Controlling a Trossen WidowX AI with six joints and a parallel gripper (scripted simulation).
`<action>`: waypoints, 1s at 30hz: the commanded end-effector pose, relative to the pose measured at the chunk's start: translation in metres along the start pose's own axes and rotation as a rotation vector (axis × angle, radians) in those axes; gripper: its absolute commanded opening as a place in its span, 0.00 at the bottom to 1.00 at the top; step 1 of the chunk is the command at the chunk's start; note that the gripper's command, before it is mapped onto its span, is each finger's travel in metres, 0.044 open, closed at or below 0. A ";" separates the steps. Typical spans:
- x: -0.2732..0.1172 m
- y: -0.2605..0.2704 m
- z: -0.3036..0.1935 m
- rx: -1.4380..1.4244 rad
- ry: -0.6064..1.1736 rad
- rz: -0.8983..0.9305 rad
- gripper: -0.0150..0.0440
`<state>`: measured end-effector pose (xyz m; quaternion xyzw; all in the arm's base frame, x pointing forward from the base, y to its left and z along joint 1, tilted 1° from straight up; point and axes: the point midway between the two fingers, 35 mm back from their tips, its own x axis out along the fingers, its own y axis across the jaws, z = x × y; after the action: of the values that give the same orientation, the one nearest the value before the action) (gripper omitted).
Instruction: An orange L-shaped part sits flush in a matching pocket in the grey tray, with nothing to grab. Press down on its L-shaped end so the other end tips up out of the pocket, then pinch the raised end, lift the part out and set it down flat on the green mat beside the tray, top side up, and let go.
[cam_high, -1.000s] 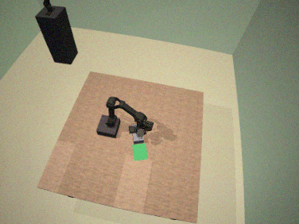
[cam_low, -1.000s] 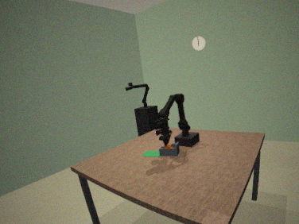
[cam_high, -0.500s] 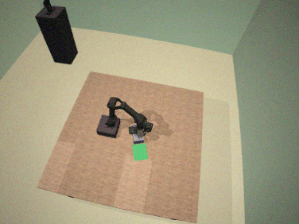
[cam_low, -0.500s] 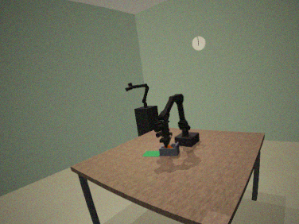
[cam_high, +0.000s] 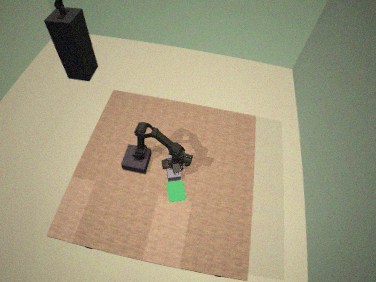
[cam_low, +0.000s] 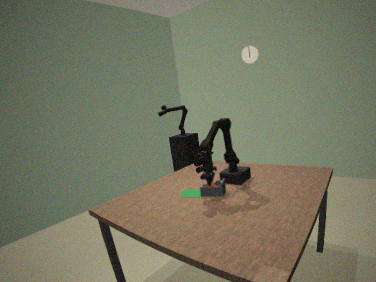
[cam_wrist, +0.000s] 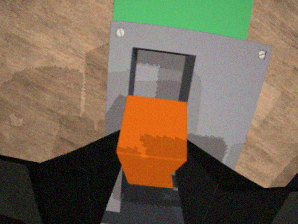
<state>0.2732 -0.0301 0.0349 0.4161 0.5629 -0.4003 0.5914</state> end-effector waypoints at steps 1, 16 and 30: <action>0.000 0.000 0.000 0.000 0.000 0.000 0.25; -0.015 0.000 0.000 0.003 0.003 -0.001 0.25; -0.037 0.000 -0.001 0.004 0.004 -0.001 0.25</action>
<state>0.2709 -0.0306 0.0655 0.4141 0.5642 -0.4030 0.5897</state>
